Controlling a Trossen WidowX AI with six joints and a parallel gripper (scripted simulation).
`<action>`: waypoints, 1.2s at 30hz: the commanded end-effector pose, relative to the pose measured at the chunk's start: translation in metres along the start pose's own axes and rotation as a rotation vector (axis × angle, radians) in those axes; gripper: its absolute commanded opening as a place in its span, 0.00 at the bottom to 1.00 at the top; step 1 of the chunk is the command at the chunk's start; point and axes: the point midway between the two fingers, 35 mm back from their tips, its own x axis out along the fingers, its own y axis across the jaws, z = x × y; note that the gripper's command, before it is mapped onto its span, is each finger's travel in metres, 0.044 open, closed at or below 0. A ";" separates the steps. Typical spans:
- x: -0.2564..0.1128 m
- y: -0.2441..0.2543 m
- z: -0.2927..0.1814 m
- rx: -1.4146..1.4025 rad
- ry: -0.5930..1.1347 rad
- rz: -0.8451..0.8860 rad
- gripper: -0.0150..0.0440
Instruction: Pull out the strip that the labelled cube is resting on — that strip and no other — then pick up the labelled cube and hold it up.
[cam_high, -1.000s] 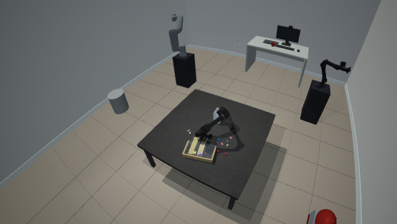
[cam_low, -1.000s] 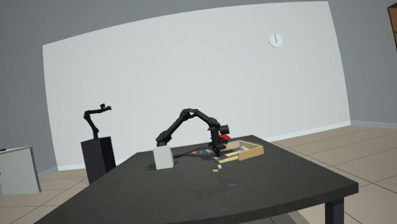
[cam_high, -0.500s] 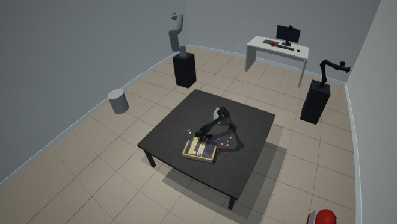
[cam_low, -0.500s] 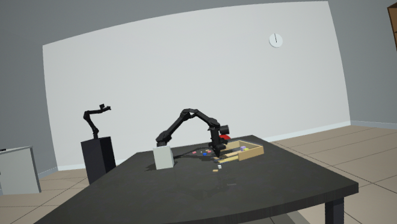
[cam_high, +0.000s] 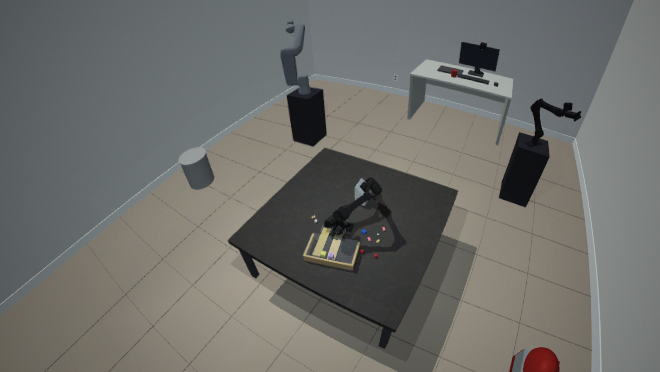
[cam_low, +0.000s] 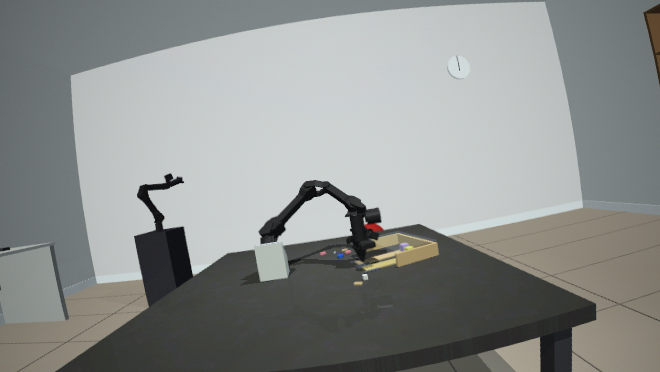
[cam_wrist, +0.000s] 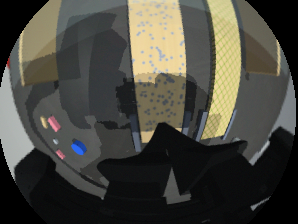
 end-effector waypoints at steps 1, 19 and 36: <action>0.001 0.000 0.000 0.004 -0.002 0.003 0.25; 0.003 0.000 0.000 0.004 -0.002 0.003 0.25; 0.004 0.000 -0.004 0.004 -0.002 0.003 0.25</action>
